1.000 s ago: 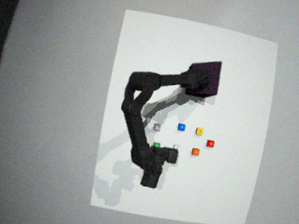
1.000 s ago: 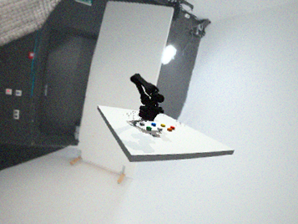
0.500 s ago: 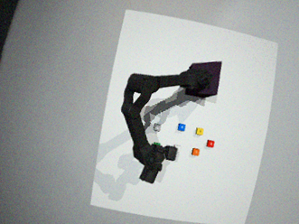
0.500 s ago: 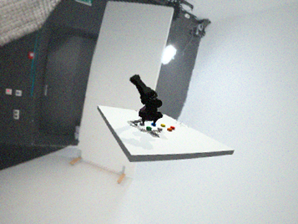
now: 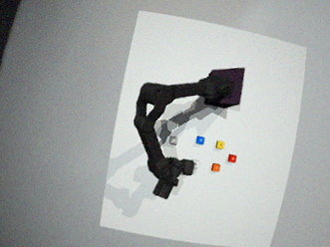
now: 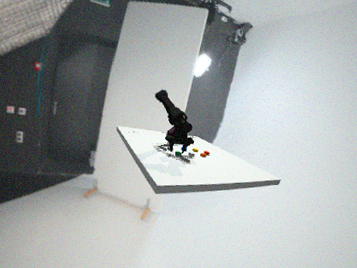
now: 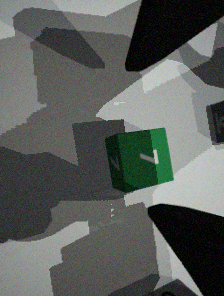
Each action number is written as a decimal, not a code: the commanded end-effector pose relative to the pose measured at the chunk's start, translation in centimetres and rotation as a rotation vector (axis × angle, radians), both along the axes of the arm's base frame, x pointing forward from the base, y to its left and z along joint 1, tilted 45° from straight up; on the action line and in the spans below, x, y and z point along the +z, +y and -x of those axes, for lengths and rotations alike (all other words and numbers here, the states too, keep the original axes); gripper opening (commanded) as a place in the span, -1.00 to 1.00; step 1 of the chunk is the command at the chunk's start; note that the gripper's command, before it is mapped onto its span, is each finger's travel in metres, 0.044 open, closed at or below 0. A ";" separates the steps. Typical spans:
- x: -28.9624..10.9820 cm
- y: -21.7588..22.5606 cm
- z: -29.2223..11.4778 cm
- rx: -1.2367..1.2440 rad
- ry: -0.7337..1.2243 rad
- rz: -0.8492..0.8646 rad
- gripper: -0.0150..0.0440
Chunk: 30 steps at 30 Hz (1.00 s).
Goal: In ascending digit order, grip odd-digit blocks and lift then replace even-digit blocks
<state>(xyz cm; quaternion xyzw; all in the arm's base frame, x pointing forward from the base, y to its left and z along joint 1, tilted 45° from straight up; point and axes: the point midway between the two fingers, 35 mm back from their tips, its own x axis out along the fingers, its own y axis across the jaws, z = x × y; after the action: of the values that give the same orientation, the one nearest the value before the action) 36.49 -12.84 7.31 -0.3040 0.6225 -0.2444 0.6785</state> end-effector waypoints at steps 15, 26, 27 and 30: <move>-0.7 -0.2 0.2 0.003 0.015 -0.005 -0.08; -0.7 -0.2 0.2 0.003 0.015 -0.005 -0.08; -0.7 -0.2 0.2 0.003 0.015 -0.005 -0.08; -0.7 -0.2 0.2 0.003 0.015 -0.005 -0.08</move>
<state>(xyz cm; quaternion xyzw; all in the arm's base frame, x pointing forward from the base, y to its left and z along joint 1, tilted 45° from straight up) 36.33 -13.06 6.70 -0.3048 0.6267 -0.2420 0.6751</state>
